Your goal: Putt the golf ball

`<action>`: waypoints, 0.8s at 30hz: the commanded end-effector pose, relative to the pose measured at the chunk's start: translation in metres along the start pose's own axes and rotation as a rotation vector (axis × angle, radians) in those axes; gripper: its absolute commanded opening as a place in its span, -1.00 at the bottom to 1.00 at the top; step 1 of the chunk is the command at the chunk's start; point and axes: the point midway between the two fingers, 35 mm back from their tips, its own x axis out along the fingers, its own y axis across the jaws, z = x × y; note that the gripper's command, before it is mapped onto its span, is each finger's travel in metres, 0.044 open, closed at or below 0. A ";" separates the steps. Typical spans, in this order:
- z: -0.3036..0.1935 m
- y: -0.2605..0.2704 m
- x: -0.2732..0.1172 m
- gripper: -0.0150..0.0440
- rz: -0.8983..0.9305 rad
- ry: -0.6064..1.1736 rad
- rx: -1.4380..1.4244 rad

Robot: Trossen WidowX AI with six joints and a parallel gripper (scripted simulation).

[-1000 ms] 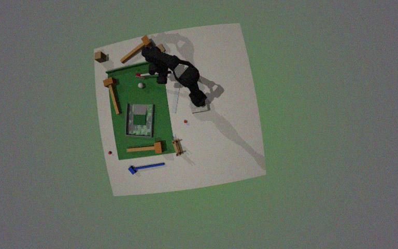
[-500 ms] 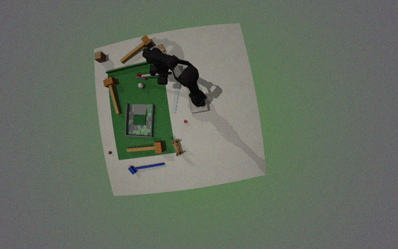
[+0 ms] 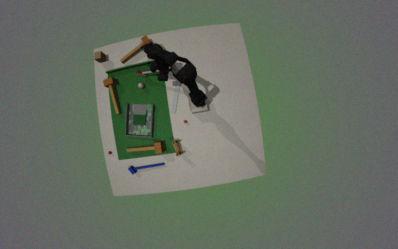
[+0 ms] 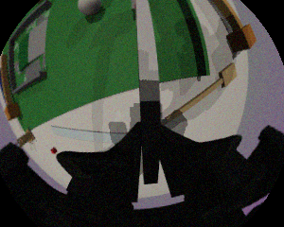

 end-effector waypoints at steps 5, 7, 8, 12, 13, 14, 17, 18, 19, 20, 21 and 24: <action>0.000 -0.002 0.000 -0.49 0.000 -0.001 -0.003; 0.000 -0.002 0.000 -0.49 0.000 -0.001 -0.003; 0.001 0.000 0.000 -0.49 0.000 -0.001 -0.003; 0.009 0.047 -0.001 -0.49 0.003 -0.002 -0.003; 0.010 0.061 -0.001 -0.49 0.003 -0.003 -0.003; 0.010 0.076 -0.001 -0.49 0.004 -0.004 -0.003; 0.006 0.116 -0.001 -0.49 0.006 -0.006 -0.003; 0.004 0.126 -0.001 -0.49 0.007 -0.007 -0.003; 0.002 0.132 -0.001 -0.49 0.008 -0.008 -0.003; 0.002 0.134 0.000 -0.49 0.008 -0.008 -0.003; 0.002 0.134 0.000 -0.49 0.008 -0.008 -0.003; 0.002 0.133 -0.001 -0.49 0.008 -0.008 -0.003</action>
